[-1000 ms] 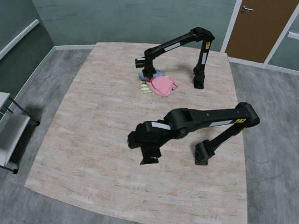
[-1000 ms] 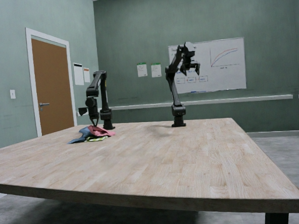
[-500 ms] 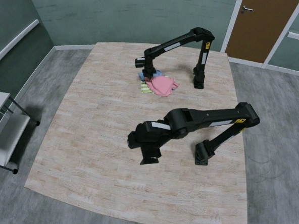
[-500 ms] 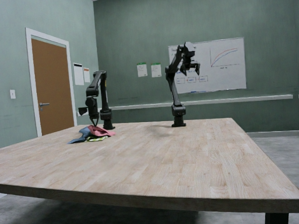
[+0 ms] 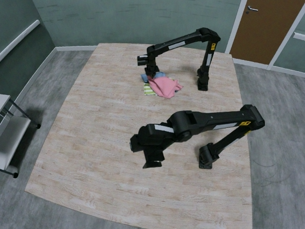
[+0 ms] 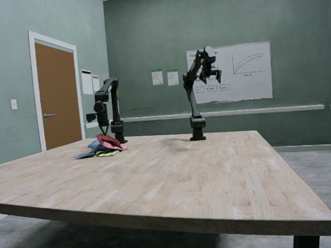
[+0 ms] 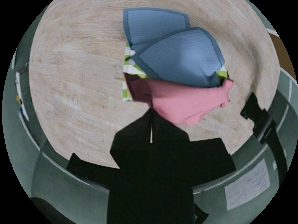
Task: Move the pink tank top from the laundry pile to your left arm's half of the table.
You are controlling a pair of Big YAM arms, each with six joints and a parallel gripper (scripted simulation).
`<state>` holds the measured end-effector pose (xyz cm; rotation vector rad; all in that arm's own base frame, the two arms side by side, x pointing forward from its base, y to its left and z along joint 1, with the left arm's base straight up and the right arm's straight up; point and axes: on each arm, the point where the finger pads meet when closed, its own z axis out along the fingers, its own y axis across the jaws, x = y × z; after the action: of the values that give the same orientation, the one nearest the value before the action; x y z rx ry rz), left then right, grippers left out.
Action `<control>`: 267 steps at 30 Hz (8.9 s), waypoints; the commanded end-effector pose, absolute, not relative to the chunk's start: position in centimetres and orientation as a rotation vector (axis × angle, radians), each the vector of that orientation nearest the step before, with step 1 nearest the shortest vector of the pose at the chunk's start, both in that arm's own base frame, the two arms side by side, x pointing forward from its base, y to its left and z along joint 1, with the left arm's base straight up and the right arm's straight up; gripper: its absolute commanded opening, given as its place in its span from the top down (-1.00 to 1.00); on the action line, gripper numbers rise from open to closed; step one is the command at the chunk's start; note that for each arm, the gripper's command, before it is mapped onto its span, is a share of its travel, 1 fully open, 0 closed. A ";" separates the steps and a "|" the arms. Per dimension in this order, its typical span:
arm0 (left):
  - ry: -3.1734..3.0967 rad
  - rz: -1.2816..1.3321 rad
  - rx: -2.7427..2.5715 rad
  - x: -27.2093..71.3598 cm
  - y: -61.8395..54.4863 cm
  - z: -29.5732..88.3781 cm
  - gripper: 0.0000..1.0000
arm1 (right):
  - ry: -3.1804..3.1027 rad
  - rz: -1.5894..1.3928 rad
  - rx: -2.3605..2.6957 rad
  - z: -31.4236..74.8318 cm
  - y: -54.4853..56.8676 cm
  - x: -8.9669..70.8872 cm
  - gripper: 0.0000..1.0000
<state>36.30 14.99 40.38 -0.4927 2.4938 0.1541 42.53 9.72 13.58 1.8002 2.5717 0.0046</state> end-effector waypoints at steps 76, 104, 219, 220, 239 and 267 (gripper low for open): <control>2.424 0.169 -0.458 37.3 15.1 44.3 -0.83 | 2.339 -0.195 0.889 40.3 10.1 42.8 1.00; 2.424 0.169 -0.458 37.3 15.1 44.3 -0.83 | 2.455 -0.352 0.549 38.4 11.7 43.8 1.00; 2.424 0.169 -0.458 37.3 15.1 44.3 -0.83 | 2.101 -1.292 -1.636 37.8 18.3 44.9 1.00; 2.424 0.169 -0.458 37.3 15.1 44.3 -0.83 | 2.089 -1.300 -1.654 37.9 18.4 44.9 1.00; 2.424 0.169 -0.458 37.3 15.1 44.3 -0.83 | 1.864 -1.446 -2.020 37.1 19.7 44.8 1.00; 2.424 0.169 -0.458 37.3 15.1 44.3 -0.83 | 1.476 -1.623 -2.445 38.1 21.4 45.0 1.00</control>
<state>36.30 14.99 40.38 -0.4926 2.4938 0.1541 44.04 19.86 35.78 2.1732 -1.4622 1.4476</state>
